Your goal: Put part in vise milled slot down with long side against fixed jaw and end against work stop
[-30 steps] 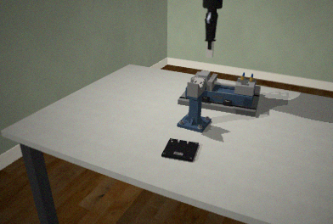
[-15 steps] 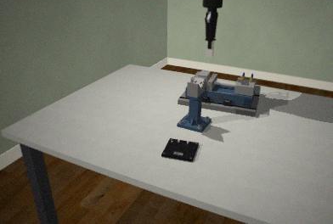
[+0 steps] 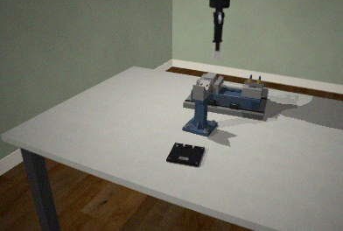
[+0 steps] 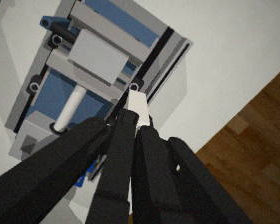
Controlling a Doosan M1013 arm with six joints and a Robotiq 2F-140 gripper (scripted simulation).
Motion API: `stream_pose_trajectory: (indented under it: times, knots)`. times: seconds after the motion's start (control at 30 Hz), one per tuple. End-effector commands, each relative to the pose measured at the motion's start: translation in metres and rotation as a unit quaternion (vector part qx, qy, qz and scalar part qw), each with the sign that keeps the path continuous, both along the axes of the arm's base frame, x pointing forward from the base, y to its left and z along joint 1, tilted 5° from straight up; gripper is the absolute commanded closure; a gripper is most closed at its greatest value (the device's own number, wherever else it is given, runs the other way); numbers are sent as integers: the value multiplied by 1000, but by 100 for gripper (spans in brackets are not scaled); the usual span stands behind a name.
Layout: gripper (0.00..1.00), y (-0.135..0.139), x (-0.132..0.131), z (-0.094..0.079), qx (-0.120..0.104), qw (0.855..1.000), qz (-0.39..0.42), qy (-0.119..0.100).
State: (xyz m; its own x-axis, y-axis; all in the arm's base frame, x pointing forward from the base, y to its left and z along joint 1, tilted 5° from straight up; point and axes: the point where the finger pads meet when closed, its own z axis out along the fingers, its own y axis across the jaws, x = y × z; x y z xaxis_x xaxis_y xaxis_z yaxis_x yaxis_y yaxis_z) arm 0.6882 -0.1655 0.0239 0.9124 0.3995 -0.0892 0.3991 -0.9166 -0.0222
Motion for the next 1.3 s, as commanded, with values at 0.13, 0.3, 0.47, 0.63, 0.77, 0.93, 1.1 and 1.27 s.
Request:
stream_pose_trajectory:
  times: [0.13,0.3,0.47,0.63,0.77,0.93,1.1,1.27]
  knots:
    - [100,10,-5,3,12,993,113,-2]
    - [100,18,-10,3,21,976,217,0]
    - [100,27,-16,3,30,947,321,1]
    - [100,33,-20,4,36,920,390,2]
    - [100,38,-24,4,42,889,456,3]
    - [100,46,-29,4,49,838,543,5]
    - [100,51,-32,4,54,804,592,6]
    - [100,51,-33,4,54,802,595,6]
